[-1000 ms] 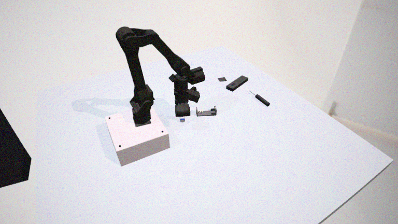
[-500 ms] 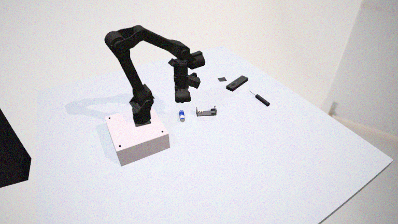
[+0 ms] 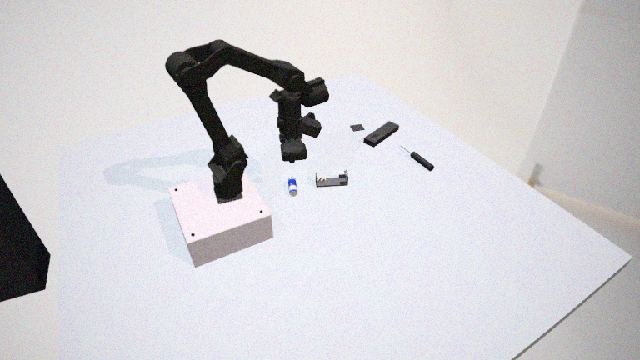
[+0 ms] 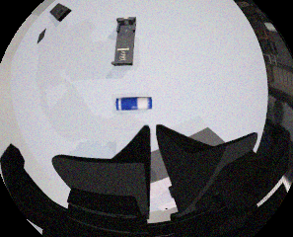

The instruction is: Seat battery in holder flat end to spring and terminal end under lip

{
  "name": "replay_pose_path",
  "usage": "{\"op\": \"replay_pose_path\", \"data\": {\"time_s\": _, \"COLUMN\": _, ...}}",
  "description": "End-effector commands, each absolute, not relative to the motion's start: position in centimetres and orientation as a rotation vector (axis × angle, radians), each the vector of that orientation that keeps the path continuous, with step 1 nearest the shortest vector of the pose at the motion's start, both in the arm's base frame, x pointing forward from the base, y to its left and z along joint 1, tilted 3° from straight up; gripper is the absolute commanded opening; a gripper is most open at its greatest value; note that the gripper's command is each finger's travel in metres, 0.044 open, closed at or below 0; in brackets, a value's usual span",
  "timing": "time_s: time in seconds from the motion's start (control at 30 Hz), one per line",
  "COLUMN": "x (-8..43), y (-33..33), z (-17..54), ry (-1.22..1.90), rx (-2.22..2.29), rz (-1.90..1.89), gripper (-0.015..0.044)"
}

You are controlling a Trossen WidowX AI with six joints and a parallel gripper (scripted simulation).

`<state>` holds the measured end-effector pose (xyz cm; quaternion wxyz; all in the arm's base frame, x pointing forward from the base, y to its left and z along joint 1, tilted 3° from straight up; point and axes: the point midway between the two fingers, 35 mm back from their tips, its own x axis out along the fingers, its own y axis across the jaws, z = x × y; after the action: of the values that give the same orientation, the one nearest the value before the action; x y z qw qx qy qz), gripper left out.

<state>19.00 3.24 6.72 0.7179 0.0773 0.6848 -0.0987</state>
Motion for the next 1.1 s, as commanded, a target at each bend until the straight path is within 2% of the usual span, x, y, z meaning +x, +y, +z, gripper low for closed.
{"op": "replay_pose_path", "data": {"time_s": 0.0, "x": 19.2, "y": 3.5, "z": 5.8, "ry": 1.529, "rx": 0.01, "rz": -0.067, "gripper": 0.0105}}
{"op": "replay_pose_path", "data": {"time_s": 0.17, "x": 19.6, "y": 4.0, "z": 3.7, "ry": 1.51, "rx": -0.388, "rz": 0.316, "gripper": 0.0236}}
{"op": "replay_pose_path", "data": {"time_s": 0.47, "x": 19.7, "y": 4.9, "z": 0.4, "ry": 1.322, "rx": -1.034, "rz": 0.942, "gripper": 0.0238}}
{"op": "replay_pose_path", "data": {"time_s": 1.07, "x": 19.7, "y": 4.9, "z": 0.2, "ry": 1.316, "rx": -1.046, "rz": 0.954, "gripper": 0.0238}}
